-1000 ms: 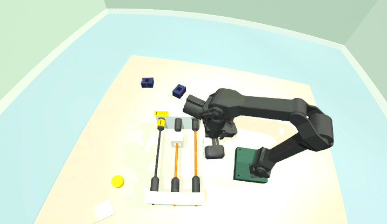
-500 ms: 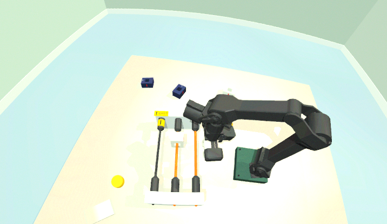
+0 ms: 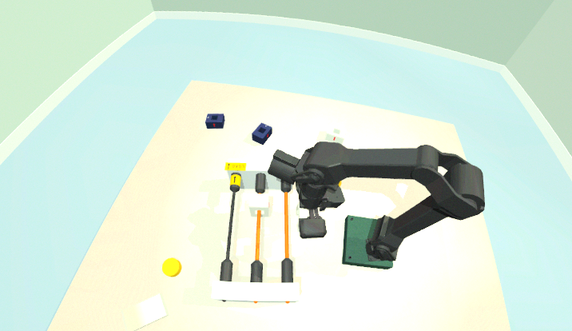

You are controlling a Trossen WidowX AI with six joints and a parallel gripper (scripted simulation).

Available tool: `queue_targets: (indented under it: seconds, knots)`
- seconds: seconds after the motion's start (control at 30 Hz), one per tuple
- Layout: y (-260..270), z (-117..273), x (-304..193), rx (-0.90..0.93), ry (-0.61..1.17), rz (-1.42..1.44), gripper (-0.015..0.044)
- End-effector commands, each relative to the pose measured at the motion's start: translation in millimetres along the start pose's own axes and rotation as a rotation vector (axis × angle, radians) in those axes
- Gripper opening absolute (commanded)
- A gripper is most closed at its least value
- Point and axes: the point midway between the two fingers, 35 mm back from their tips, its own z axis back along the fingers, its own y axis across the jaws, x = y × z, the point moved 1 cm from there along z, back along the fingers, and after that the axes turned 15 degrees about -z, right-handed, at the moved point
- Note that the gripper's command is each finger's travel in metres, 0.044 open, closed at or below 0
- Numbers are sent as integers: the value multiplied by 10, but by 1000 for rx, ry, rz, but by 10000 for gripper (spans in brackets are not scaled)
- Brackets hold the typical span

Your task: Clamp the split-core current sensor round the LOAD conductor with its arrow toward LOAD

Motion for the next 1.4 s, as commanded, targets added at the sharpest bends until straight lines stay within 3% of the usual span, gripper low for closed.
queue_targets:
  seconds: [0.0, 0.3, 0.6, 1.17, 1.37]
  knots:
    - [-1, 3, 1, 0, 0, 0, 282]
    - [-1, 3, 1, 0, 0, 0, 222]
    - [11, 289, -46, 0, -1, -2, 0]
    - [1, 1080, -2, 0, -4, -6, 0]
    - [-33, 1110, -78, 2, 9, 71, 0]
